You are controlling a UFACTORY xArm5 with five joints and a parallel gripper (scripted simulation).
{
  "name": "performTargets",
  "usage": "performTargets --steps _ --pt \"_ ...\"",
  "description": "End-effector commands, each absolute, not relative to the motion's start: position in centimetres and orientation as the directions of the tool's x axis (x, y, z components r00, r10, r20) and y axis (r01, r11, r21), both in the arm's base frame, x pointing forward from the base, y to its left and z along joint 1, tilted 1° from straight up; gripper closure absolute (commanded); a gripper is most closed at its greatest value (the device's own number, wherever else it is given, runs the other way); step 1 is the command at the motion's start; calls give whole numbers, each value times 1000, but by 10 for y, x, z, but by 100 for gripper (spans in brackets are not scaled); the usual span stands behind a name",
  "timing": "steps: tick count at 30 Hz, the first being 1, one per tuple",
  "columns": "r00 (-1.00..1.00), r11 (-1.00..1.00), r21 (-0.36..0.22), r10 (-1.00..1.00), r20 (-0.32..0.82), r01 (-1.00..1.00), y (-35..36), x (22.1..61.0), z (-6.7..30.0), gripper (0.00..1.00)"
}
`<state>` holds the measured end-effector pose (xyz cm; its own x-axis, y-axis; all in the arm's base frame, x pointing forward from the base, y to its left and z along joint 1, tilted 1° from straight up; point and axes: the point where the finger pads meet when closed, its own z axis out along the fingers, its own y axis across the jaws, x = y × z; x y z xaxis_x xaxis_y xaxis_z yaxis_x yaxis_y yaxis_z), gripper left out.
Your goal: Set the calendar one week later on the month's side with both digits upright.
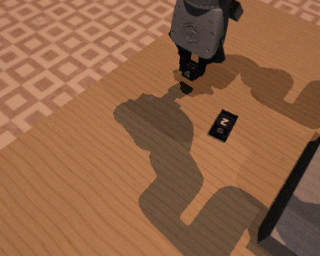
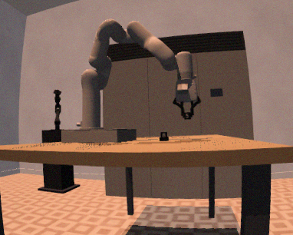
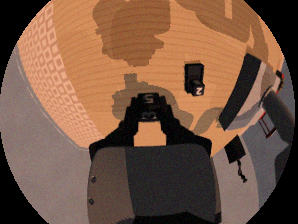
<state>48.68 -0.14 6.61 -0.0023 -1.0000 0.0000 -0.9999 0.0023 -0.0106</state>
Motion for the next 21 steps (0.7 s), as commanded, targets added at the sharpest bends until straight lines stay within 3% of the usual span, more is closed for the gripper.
performTargets --steps 1,14,21 --pt "-2 2 -12 -1000 0 -1000 -1 487 73 73" --pt "-17 17 -12 -1000 0 -1000 -2 487 73 73" --pt "-167 167 -12 -986 -2 -986 -8 483 73 73"
